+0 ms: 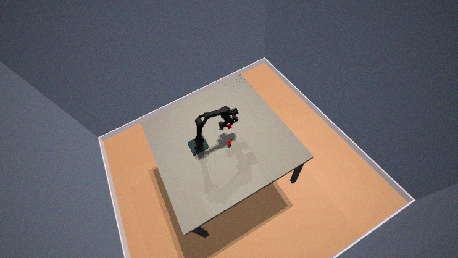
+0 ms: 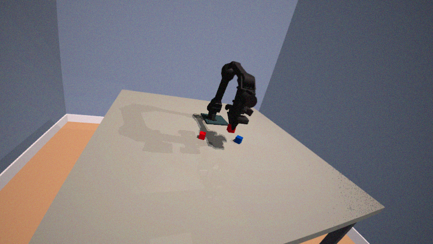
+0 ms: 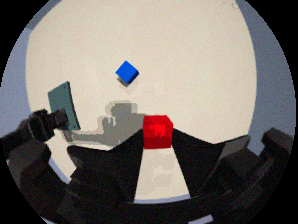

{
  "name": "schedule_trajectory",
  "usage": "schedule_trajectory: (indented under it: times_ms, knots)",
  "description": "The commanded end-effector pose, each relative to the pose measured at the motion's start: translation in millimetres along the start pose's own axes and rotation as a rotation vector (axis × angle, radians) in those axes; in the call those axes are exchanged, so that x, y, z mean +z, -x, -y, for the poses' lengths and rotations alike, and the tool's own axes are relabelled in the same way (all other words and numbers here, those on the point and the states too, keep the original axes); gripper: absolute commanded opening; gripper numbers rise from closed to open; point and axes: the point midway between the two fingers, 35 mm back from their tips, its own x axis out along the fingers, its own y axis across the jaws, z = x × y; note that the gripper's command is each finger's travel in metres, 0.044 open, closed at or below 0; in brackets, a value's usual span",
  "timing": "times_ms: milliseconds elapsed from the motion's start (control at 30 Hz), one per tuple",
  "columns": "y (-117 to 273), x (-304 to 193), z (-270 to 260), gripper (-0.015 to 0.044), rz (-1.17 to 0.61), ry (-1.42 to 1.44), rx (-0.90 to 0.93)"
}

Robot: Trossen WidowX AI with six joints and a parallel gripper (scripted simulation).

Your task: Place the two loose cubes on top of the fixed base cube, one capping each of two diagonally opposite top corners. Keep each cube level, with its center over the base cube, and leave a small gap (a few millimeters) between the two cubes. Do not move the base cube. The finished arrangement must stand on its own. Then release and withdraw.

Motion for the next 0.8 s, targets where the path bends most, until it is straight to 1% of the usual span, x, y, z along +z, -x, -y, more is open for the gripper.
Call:
schedule_trajectory:
  times_ms: [0,233,767]
  knots:
    - [9,-1,-1,0.0105,-0.002,0.001,-0.005]
    - [13,1,-2,0.0105,-0.002,-0.019,-0.002]
    - [1,33,-18,0.0105,0.001,-0.468,-0.001]
